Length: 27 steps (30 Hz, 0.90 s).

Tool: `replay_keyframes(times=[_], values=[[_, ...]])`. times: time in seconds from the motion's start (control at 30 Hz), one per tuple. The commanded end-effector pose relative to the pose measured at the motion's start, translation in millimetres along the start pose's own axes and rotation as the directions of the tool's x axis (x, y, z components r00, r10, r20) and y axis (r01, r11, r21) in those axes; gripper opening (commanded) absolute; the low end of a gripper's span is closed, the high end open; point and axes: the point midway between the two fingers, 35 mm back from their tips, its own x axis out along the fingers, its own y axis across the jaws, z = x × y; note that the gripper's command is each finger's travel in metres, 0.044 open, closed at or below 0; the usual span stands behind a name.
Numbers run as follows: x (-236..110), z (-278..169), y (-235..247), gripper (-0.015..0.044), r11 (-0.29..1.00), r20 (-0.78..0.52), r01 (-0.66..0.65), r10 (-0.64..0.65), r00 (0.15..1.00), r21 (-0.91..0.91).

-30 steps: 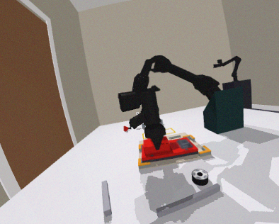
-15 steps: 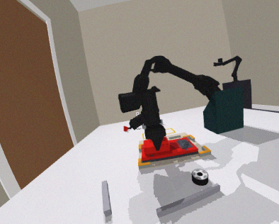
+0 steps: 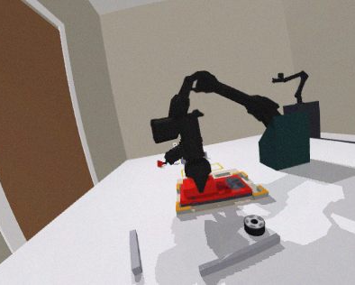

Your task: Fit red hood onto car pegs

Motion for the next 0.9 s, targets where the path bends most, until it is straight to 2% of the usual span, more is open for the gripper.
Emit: replay_keyframes(times=[0.0,0.2,0.87], values=[[-13,1,1,0.0440,1.000,0.005,-0.004,0.004,1.000,0.002],[-71,0,1,0.0440,1.000,0.011,-0.004,0.004,1.000,0.003],[-74,0,1,0.0440,1.000,0.011,-0.004,0.004,1.000,0.003]])
